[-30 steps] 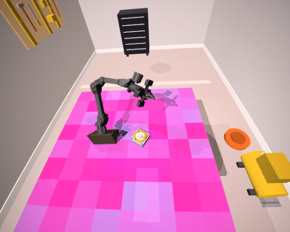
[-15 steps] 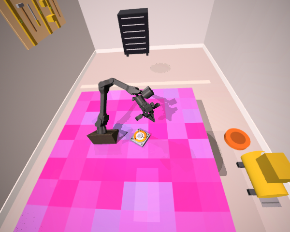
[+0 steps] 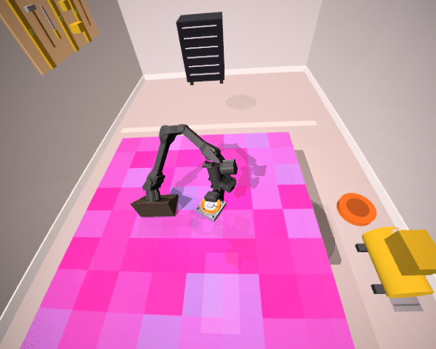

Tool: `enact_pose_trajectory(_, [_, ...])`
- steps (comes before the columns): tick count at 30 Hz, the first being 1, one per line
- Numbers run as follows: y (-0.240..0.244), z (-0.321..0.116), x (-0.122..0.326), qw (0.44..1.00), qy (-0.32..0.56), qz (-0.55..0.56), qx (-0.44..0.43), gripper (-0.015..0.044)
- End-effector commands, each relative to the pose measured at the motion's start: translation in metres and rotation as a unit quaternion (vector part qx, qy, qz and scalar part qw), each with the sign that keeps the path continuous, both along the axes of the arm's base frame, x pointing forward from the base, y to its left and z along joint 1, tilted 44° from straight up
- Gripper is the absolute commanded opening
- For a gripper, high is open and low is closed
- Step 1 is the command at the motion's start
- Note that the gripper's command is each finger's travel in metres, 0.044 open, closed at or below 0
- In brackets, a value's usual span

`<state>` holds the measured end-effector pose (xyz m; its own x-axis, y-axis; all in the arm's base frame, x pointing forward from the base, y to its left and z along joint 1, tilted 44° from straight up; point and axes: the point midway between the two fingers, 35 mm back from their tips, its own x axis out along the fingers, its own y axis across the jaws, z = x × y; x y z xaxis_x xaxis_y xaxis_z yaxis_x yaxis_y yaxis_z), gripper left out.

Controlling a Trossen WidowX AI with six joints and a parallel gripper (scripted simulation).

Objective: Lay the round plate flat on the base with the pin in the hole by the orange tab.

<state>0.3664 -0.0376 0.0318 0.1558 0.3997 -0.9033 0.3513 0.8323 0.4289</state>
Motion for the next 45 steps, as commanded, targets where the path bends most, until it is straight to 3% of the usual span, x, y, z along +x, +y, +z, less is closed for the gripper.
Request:
enact_pose_trajectory(1, [0.029, -0.032, -0.024, 0.963, -0.035, 0.214, 0.157, 0.0])
enact_pose_trajectory(18, [0.028, -0.034, -0.025, 0.963, -0.035, 0.214, 0.157, 0.0])
enact_pose_trajectory(28, [0.061, -0.067, -0.027, 0.963, -0.036, 0.214, 0.158, 0.0])
enact_pose_trajectory(45, [0.072, -0.057, -0.018, 0.963, -0.036, 0.214, 0.159, 0.0])
